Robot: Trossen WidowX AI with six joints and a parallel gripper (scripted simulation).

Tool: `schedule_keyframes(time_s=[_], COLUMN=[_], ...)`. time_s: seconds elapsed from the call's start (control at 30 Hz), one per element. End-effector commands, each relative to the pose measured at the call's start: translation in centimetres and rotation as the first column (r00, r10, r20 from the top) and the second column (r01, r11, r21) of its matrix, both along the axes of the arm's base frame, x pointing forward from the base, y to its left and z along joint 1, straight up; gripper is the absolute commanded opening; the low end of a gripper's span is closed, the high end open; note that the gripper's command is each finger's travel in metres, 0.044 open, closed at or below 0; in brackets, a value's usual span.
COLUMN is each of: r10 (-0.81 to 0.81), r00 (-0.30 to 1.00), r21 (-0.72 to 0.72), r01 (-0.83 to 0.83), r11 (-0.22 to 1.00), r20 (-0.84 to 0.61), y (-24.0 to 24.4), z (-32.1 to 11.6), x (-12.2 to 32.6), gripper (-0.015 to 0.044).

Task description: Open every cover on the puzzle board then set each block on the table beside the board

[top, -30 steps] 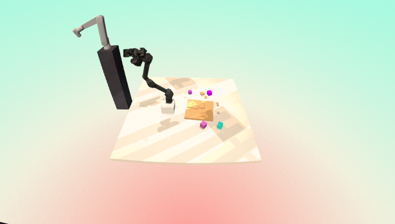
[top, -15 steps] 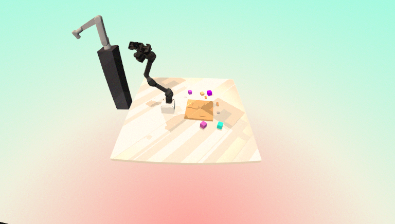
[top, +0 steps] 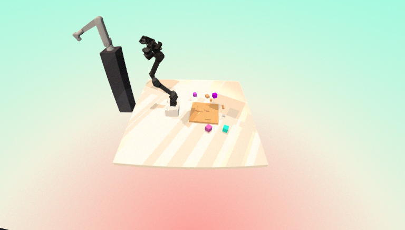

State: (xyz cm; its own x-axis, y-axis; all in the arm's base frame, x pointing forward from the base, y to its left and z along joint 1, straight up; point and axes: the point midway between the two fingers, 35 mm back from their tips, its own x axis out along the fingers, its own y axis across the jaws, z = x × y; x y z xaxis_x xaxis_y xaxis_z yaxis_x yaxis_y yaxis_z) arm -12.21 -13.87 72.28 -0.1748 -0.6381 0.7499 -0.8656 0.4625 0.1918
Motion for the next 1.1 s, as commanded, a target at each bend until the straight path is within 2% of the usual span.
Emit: schedule_keyframes(time_s=[0.0, 0.5, 1.07], r10=[-0.031, -0.135, -0.255], r00=[0.998, 0.959, 0.882], r21=[-0.029, -0.151, -0.250], r01=[0.029, 0.099, 0.163], r11=[0.999, 0.984, 0.954], r20=[-0.059, -0.249, -0.396], y=[1.1, 4.6, 7.0], z=[0.6, 2.2, 2.4], x=[1.6, 7.7, 12.9], gripper=[0.0000, 0.0000, 0.0000])
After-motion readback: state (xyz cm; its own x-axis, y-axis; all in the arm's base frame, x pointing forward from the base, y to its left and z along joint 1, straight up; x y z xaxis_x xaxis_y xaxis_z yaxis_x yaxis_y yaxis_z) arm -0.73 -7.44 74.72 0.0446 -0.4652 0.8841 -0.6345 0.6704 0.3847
